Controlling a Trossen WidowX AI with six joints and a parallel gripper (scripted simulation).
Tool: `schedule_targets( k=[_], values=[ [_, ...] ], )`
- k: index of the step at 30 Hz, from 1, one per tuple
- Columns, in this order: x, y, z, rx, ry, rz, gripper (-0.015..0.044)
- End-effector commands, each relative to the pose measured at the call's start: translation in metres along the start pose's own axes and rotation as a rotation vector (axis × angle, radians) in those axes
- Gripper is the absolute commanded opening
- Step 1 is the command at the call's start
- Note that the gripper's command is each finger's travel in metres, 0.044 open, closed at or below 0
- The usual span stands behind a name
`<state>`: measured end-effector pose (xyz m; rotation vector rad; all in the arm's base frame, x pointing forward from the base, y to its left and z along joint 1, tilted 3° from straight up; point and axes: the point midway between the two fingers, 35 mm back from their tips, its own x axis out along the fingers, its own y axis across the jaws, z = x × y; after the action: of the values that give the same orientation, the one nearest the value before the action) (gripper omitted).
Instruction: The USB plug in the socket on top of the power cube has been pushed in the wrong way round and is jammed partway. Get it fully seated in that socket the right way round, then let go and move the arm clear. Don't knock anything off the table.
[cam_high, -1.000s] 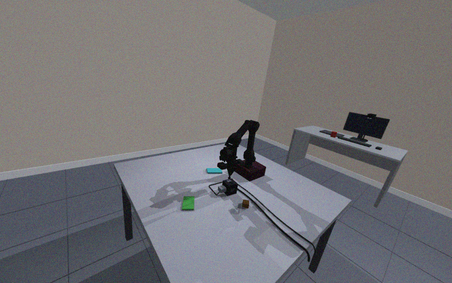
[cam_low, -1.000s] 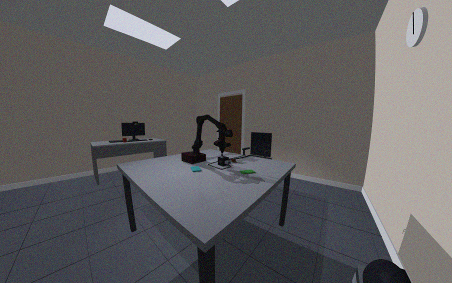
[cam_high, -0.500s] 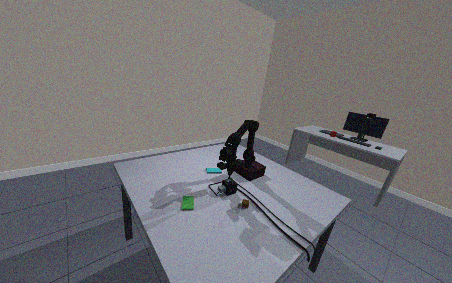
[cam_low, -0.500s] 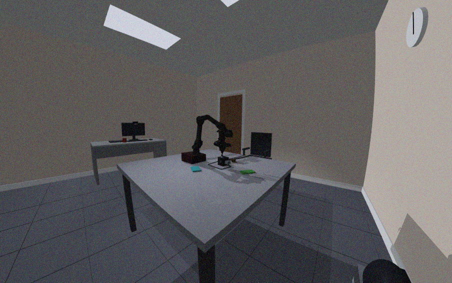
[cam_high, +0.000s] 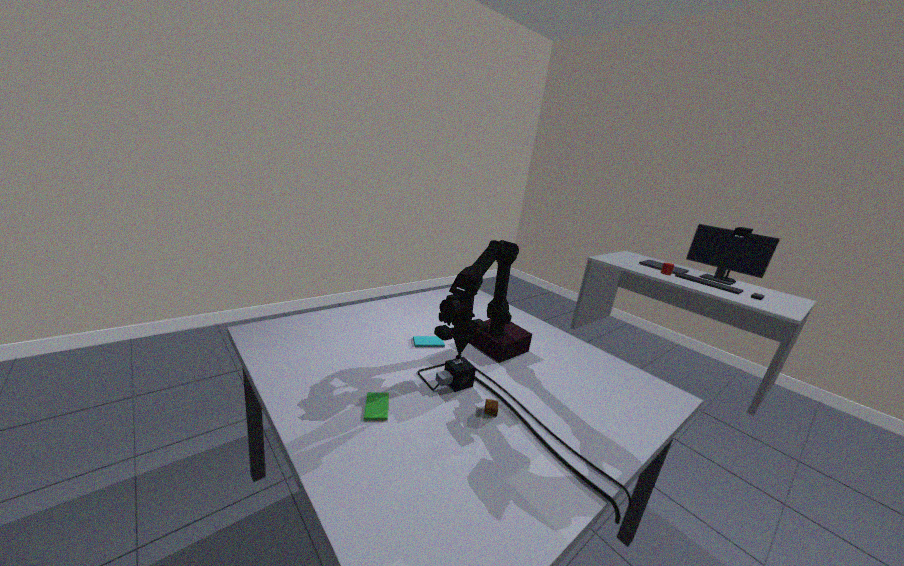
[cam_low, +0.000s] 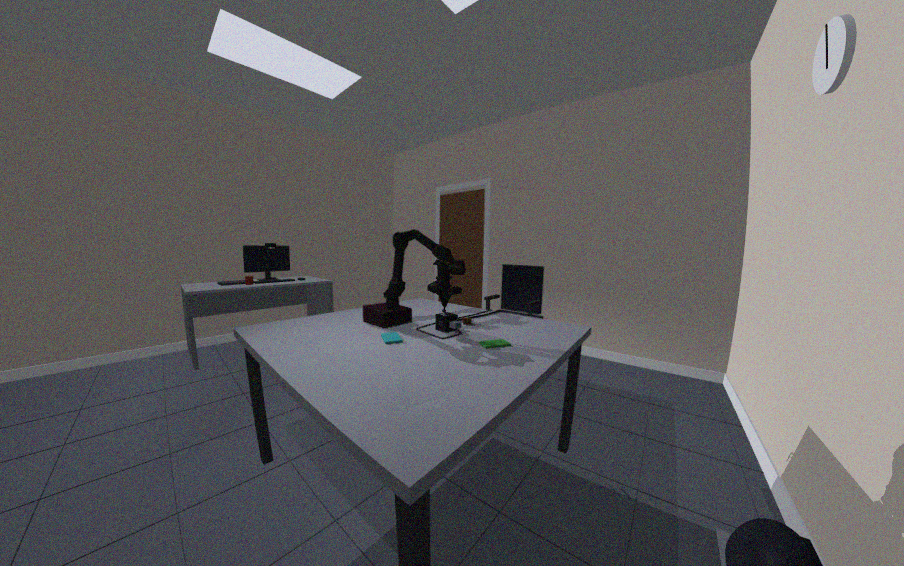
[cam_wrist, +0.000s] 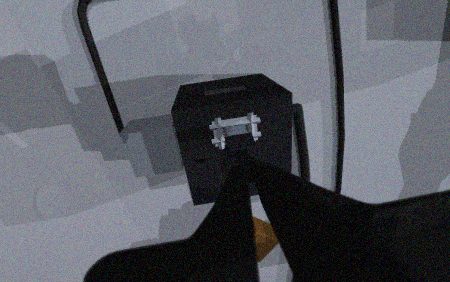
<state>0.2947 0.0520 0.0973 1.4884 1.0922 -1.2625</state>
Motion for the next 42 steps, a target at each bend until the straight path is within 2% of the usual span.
schedule_targets(
  k=[1,42],
  values=[
    [0.0008,-0.0002,-0.0007,0.004,0.005,-0.001,0.0000],
    [0.0058,-0.0002,-0.0004,0.004,0.005,-0.001,0.0000]
  ],
)
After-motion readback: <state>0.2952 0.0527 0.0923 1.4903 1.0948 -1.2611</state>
